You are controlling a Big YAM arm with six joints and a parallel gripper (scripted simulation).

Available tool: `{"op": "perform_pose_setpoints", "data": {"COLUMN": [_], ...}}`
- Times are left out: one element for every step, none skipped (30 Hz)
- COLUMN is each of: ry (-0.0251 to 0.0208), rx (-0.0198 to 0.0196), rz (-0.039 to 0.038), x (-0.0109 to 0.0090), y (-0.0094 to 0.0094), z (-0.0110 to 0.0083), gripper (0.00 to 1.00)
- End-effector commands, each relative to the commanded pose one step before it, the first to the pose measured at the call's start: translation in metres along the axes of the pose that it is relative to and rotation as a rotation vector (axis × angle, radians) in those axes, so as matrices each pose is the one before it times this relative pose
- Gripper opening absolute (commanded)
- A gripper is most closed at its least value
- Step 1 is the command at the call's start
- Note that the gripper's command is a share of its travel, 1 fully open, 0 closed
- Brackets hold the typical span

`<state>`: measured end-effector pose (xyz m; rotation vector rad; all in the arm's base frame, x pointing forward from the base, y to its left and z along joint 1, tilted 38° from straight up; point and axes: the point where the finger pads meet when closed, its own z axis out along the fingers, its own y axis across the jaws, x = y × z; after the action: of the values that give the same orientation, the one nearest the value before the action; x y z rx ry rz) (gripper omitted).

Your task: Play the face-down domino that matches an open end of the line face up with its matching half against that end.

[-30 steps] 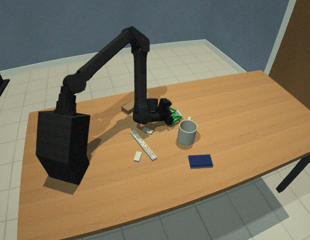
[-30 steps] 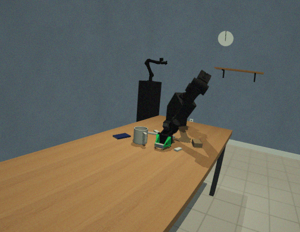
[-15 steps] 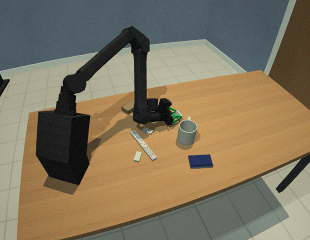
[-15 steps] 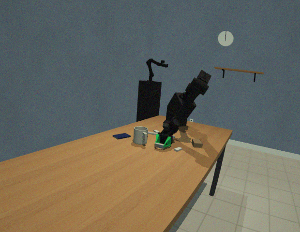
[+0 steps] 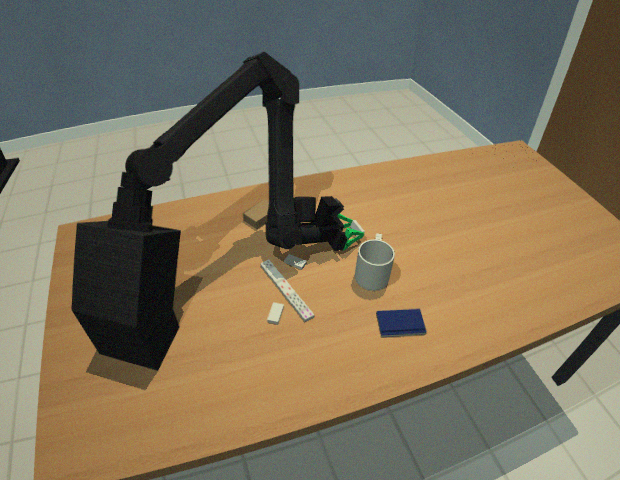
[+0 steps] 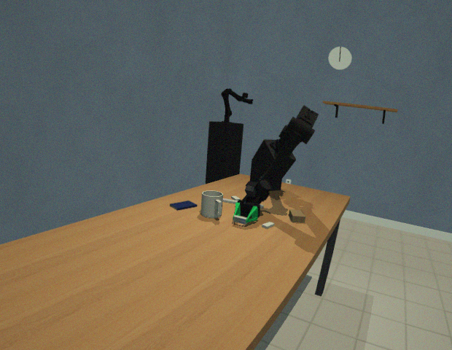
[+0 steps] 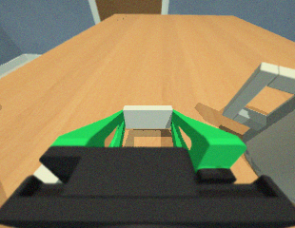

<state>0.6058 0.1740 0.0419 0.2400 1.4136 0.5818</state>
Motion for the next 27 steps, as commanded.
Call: {"op": "perform_pose_setpoints", "data": {"ry": [-0.06236,0.00000,0.00000,0.00000,0.00000,0.00000,0.00000,0.00000,0.05002,-0.00556,-0.00556,-0.00556,-0.00556,-0.00556,-0.00556,-0.00556,-0.00556,-0.00556,0.00000,0.00000,0.00000,0.00000,0.00000,0.00000,0.00000,0.05002,-0.00556], "rx": [-0.02498,0.00000,0.00000,0.00000,0.00000,0.00000,0.00000,0.00000,0.02266,-0.00252,-0.00252,-0.00252,-0.00252,-0.00252,-0.00252,-0.00252,-0.00252,-0.00252,0.00000,0.00000,0.00000,0.00000,0.00000,0.00000,0.00000,0.02266,-0.00252], "rz": [-0.00629,0.00000,0.00000,0.00000,0.00000,0.00000,0.00000,0.00000,0.00570,-0.00063,-0.00063,-0.00063,-0.00063,-0.00063,-0.00063,-0.00063,-0.00063,-0.00063,0.00000,0.00000,0.00000,0.00000,0.00000,0.00000,0.00000,0.00570,-0.00063], "x": [-0.00699,0.00000,0.00000,0.00000,0.00000,0.00000,0.00000,0.00000,0.00292,-0.00032,-0.00032,-0.00032,-0.00032,-0.00032,-0.00032,-0.00032,-0.00032,-0.00032,0.00000,0.00000,0.00000,0.00000,0.00000,0.00000,0.00000,0.00292,-0.00032], "y": [-0.00072,0.00000,0.00000,0.00000,0.00000,0.00000,0.00000,0.00000,0.00053,-0.00006,-0.00006,-0.00006,-0.00006,-0.00006,-0.00006,-0.00006,-0.00006,-0.00006,0.00000,0.00000,0.00000,0.00000,0.00000,0.00000,0.00000,0.00053,-0.00006], "z": [-0.00005,0.00000,0.00000,0.00000,0.00000,0.00000,0.00000,0.00000,0.00070,-0.00009,-0.00009,-0.00009,-0.00009,-0.00009,-0.00008,-0.00008,-0.00008,-0.00008,0.00000,0.00000,0.00000,0.00000,0.00000,0.00000,0.00000,0.00070,-0.00009], "gripper": [0.53,0.53,0.53,0.53,0.53,0.53,0.53,0.53,0.53,0.53,0.53,0.53,0.53,0.53,0.53,0.53,0.53,0.53,0.53,0.53,0.53,0.53,0.53,0.53,0.53,0.53,0.53]}}
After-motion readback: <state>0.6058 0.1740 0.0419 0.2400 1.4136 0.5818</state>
